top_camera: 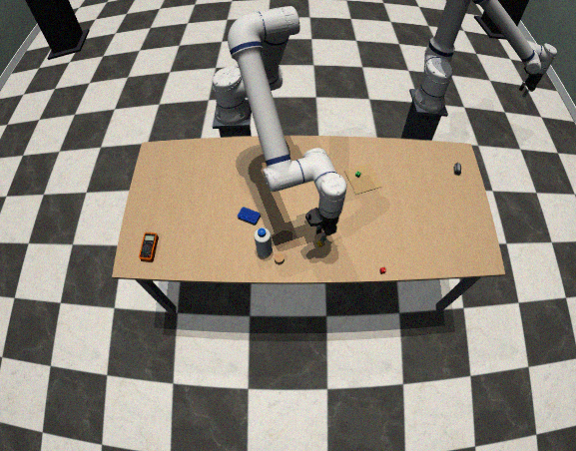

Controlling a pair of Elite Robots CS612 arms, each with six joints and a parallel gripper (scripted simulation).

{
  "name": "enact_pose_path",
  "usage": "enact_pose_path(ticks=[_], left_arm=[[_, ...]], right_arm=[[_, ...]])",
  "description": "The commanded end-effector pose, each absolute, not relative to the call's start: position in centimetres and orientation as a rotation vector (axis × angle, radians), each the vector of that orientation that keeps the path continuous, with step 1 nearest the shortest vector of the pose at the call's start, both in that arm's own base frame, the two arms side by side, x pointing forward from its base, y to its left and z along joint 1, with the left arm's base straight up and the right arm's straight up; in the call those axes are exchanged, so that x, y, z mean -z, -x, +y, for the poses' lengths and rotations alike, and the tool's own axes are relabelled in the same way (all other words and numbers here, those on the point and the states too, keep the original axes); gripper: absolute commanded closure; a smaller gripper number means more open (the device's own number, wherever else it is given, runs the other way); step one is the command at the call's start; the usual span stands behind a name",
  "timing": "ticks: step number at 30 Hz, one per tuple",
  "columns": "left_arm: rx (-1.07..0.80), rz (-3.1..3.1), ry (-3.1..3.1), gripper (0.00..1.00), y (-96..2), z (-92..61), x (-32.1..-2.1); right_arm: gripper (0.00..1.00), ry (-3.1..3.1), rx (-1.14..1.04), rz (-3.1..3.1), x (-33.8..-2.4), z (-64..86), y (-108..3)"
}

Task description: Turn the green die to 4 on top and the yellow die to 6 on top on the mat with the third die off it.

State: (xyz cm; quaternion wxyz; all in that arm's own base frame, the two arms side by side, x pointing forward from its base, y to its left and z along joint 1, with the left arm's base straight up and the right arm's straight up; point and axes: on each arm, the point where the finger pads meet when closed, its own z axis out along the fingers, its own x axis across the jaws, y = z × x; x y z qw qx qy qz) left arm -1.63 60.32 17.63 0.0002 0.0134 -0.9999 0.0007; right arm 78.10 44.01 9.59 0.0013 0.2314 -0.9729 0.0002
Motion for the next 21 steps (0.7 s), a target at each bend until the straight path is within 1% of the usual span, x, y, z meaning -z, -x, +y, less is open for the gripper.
enact_pose_path(ticks=[1,12,21], left_arm=[[0.000,-3.141,-0.042,0.00,1.62,60.38,-17.70],[0.000,-3.141,-0.042,0.00,1.62,60.38,-17.70],[0.000,-3.141,-0.042,0.00,1.62,60.38,-17.70]], right_arm=[[0.30,-0.727,0.000,-3.056,-9.76,44.04,-78.18],[0.30,-0.727,0.000,-3.056,-9.62,44.04,-78.18],[0.30,-0.728,0.000,-3.056,-8.90,44.04,-78.18]])
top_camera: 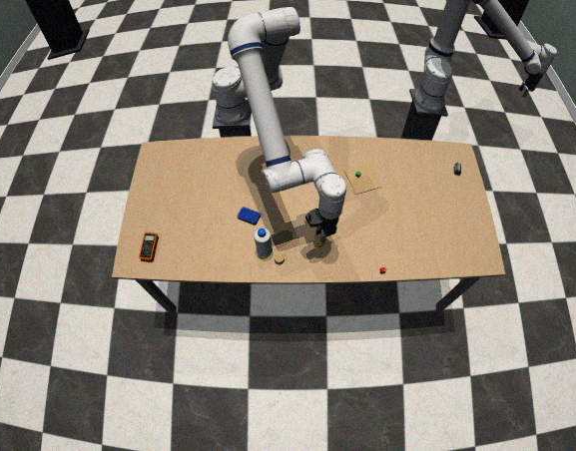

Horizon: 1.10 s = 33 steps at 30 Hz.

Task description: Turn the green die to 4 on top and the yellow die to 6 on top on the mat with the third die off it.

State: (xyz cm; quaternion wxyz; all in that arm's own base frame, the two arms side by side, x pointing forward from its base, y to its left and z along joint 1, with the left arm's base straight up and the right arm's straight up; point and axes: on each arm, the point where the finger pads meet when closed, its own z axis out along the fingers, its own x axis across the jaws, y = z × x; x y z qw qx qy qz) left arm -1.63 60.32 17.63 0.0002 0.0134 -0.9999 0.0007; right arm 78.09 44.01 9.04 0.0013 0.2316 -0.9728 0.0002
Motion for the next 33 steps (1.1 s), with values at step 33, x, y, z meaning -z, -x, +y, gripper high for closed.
enact_pose_path(ticks=[33], left_arm=[[0.000,-3.141,-0.042,0.00,1.6,60.4,-17.7]], right_arm=[[0.30,-0.728,0.000,-3.056,-4.9,44.0,-78.2]])
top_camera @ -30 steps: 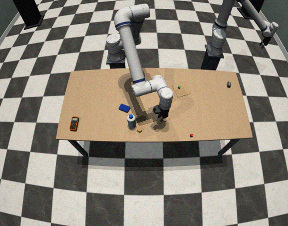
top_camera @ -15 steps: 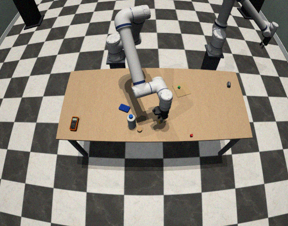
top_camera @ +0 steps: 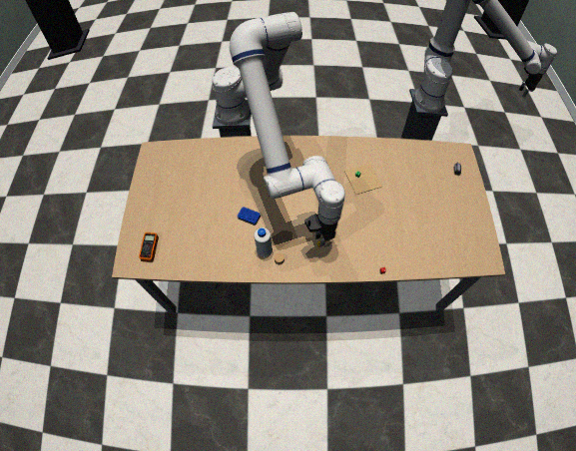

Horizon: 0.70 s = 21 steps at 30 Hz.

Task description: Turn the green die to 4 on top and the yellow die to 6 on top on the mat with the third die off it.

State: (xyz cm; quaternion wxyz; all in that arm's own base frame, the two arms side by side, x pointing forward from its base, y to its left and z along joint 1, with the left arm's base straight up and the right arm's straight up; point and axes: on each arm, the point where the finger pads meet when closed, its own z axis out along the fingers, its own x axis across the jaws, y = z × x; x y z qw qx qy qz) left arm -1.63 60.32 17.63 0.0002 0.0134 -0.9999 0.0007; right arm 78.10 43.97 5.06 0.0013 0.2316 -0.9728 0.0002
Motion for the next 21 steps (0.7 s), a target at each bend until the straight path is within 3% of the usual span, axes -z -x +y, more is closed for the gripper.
enact_pose_path(ticks=[1,21], left_arm=[[0.000,-3.141,-0.042,0.00,1.62,60.38,-17.70],[0.000,-3.141,-0.042,0.00,1.62,60.38,-17.70]], right_arm=[[0.30,-0.728,0.000,-3.056,-4.84,44.00,-78.19],[0.30,-0.728,0.000,-3.056,-4.55,44.00,-78.19]])
